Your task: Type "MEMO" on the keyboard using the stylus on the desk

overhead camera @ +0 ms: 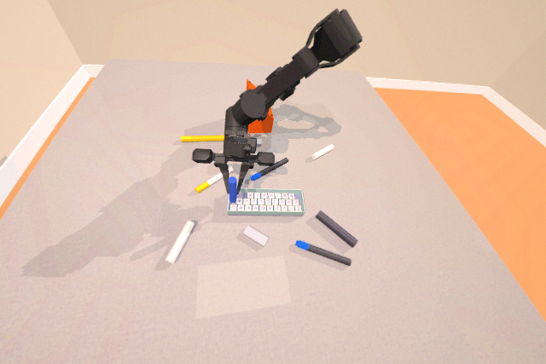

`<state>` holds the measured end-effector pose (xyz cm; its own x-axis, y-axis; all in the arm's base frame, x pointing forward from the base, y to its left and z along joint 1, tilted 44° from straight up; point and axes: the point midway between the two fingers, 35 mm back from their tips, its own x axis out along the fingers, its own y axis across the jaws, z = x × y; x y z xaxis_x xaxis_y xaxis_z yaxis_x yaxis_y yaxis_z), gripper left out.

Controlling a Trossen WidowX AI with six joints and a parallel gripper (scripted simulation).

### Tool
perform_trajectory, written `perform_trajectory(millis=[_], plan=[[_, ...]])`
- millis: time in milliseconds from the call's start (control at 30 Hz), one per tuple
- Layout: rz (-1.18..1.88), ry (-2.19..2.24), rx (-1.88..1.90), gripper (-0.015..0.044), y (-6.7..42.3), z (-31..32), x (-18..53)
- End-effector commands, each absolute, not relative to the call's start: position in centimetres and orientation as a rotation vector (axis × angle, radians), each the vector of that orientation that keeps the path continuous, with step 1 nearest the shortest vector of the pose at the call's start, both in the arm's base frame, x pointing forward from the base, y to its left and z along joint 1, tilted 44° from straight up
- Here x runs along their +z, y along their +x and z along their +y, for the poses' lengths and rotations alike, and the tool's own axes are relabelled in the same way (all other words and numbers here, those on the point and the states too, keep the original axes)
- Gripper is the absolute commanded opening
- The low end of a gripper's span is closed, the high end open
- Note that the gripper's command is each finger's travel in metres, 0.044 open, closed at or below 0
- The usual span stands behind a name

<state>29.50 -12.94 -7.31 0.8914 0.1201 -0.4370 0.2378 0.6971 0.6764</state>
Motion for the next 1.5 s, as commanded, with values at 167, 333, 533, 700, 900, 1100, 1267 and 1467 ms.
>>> perform_trajectory(millis=[167,333,533,700,900,1100,1267,1467], plan=[[0.475,0.805,-0.072,0.0081,29.7,-12.9,-7.5],[0.475,0.805,-0.072,0.0081,29.7,-12.6,-7.8],[0.475,0.806,-0.072,0.0081,29.7,-12.3,-8.1],[0.475,0.806,-0.072,0.0081,29.8,-12.0,-8.4],[0.475,0.806,-0.072,0.0081,29.8,-11.9,-8.6],[0.475,0.806,-0.072,0.0081,29.8,-11.7,-8.8],[0.475,0.806,-0.072,0.0081,29.8,-11.7,-8.7],[0.476,0.806,-0.072,0.0081,29.8,-12.0,-8.5]])
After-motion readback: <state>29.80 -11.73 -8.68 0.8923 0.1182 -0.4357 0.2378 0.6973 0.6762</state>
